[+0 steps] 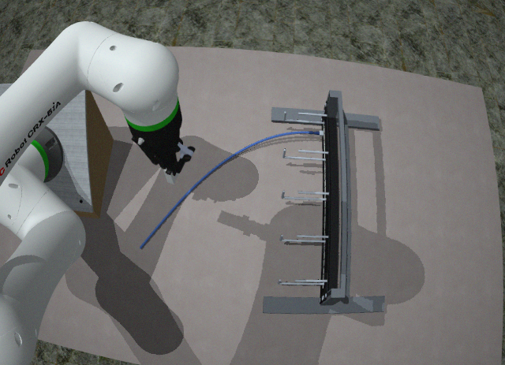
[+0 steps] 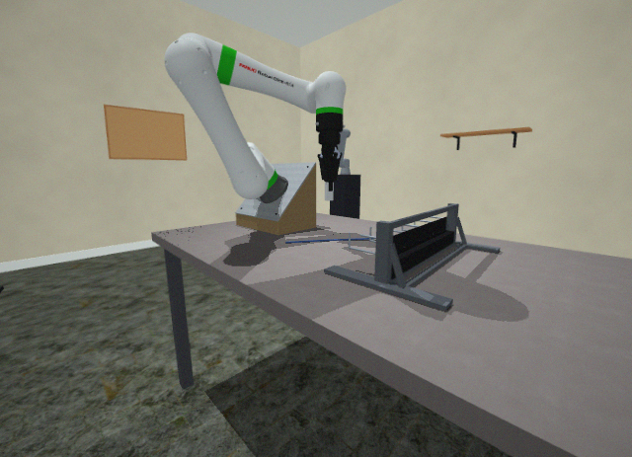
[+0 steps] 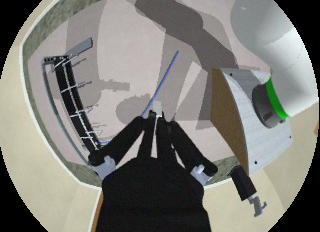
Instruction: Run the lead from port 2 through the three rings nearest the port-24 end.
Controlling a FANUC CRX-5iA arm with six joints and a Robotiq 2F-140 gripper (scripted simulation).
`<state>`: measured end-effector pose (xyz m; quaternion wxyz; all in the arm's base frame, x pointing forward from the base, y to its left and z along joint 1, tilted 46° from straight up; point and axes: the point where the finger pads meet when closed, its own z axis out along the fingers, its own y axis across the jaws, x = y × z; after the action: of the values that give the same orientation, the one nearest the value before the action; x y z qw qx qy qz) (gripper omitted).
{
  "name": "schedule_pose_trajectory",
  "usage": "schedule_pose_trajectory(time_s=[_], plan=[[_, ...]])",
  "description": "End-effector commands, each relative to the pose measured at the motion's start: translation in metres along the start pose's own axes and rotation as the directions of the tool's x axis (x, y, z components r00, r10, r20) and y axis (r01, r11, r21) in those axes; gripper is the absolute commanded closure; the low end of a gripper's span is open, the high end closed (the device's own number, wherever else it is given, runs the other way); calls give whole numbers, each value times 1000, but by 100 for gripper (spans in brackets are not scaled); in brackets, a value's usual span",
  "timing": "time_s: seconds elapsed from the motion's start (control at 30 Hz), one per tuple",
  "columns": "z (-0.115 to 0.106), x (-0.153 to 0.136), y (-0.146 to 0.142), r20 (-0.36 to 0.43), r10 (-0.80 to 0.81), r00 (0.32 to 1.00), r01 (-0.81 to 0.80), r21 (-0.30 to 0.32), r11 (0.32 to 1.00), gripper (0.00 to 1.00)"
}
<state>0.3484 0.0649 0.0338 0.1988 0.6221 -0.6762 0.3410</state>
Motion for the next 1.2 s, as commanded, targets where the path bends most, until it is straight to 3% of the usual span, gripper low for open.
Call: schedule_pose_trajectory(time_s=[0.0,0.23,0.47,0.63,0.67,1.17], plan=[[0,0,0,0,0,1000,0,0,1000,100],[0,0,0,0,4,1000,-4,0,1000,100],[0,12,6,0,287,958,-287,0,958,100],[0,13,7,0,313,950,-313,0,950,100],[0,13,7,0,313,950,-313,0,950,80],[0,13,7,0,313,950,-313,0,950,80]])
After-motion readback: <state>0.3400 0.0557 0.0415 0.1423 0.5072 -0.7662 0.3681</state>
